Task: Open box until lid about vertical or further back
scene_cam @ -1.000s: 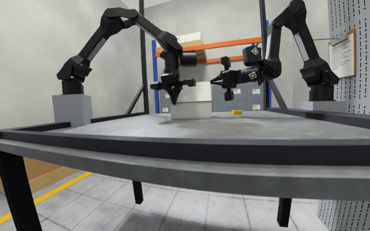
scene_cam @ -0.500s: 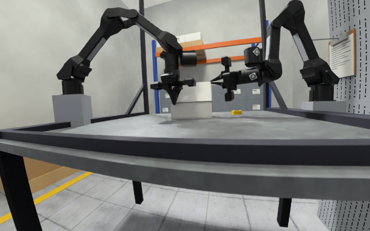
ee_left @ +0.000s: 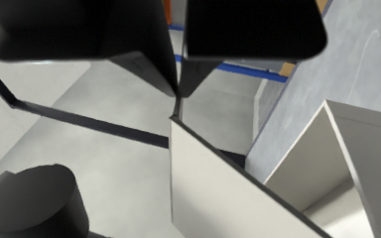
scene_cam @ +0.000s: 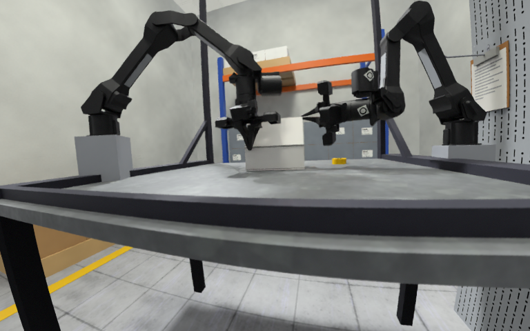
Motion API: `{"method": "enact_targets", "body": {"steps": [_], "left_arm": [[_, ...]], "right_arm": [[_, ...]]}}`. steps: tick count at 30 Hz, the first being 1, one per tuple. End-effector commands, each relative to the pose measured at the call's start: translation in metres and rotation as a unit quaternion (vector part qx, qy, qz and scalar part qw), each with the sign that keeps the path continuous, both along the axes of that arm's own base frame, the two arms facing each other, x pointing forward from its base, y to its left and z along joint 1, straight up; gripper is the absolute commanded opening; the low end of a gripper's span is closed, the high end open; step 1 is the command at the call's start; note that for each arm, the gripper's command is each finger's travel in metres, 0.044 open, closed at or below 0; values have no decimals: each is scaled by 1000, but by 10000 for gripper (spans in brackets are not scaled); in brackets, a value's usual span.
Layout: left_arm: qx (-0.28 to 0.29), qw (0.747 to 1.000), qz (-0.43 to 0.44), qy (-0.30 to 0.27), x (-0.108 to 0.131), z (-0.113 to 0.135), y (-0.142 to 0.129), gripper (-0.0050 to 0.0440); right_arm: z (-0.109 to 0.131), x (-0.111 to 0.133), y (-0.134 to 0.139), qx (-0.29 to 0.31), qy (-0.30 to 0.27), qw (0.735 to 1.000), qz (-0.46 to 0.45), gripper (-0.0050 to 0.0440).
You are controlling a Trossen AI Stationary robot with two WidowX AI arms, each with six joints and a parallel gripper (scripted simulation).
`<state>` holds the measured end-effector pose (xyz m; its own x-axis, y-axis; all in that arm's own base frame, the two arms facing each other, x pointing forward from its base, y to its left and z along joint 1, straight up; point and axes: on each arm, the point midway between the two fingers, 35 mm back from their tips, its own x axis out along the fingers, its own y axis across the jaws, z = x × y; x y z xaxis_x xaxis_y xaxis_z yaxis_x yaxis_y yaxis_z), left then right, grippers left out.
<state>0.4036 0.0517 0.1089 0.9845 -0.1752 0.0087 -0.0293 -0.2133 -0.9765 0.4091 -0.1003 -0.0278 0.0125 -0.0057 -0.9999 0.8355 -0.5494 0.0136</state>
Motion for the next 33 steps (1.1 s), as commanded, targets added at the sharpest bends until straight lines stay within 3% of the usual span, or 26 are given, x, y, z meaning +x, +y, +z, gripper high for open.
{"method": "enact_targets", "body": {"steps": [1,22,27,33], "left_arm": [[-17,1000,-5,0,-3,-2,-1,10],[-38,999,-9,-4,-3,-1,-1,10],[-35,999,-8,-13,-1,5,-1,10],[-35,999,-8,-13,-1,5,-1,10]], "right_arm": [[5,2,1,0,-7,1000,1,-50],[6,2,1,0,-5,1000,1,-50],[58,6,0,-3,-19,1000,1,-50],[64,5,0,-3,-19,1000,1,-50]]}}
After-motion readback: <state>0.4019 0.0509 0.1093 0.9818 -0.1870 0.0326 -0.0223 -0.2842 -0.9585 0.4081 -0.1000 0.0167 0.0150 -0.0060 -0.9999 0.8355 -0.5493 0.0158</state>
